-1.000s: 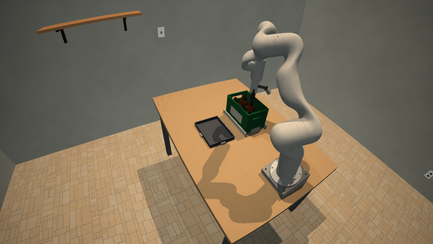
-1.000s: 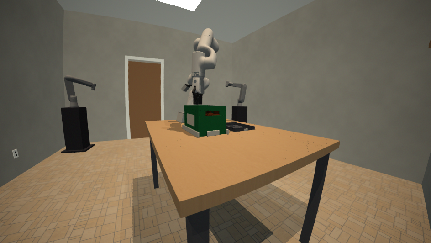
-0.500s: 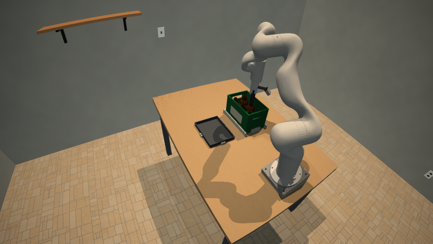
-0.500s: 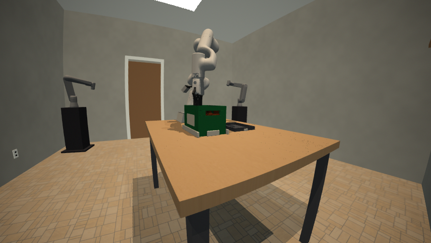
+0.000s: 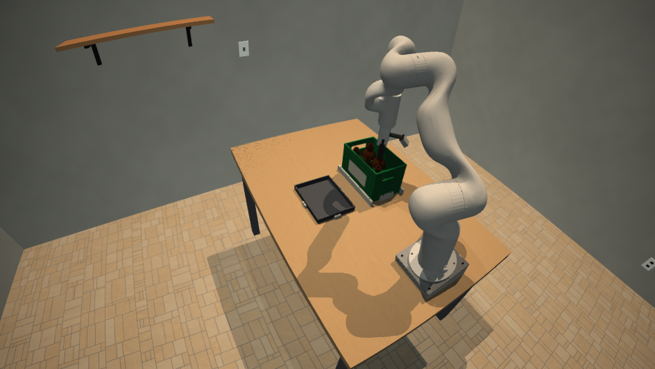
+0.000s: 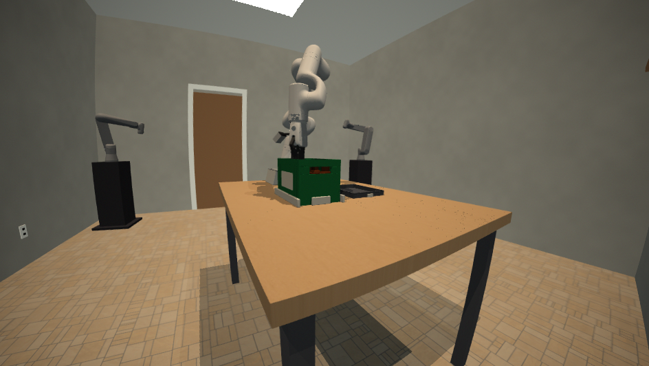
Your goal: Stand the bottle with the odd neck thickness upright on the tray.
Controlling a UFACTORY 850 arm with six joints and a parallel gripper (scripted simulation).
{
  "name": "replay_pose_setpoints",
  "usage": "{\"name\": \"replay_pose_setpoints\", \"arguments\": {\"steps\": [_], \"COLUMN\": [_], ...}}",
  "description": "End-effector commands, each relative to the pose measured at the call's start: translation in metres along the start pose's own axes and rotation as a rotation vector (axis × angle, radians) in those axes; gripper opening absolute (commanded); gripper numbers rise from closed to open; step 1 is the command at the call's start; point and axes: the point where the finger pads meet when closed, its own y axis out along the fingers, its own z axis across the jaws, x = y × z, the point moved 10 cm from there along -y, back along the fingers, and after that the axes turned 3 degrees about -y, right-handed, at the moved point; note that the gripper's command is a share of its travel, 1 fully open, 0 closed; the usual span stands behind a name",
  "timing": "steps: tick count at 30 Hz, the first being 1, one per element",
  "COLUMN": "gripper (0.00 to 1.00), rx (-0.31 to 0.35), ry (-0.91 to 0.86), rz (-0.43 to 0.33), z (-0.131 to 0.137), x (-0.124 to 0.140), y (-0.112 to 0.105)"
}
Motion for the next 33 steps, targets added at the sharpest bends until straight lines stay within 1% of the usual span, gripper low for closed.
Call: {"name": "replay_pose_setpoints", "arguments": {"steps": [1, 16, 33], "gripper": [0.65, 0.65, 0.65], "rx": [-0.002, -0.002, -0.002], "ry": [0.000, 0.000, 0.000], "rz": [-0.001, -0.001, -0.001], "z": [-0.001, -0.001, -0.001], "x": [0.000, 0.000, 0.000], "y": [0.003, 0.014, 0.016]}}
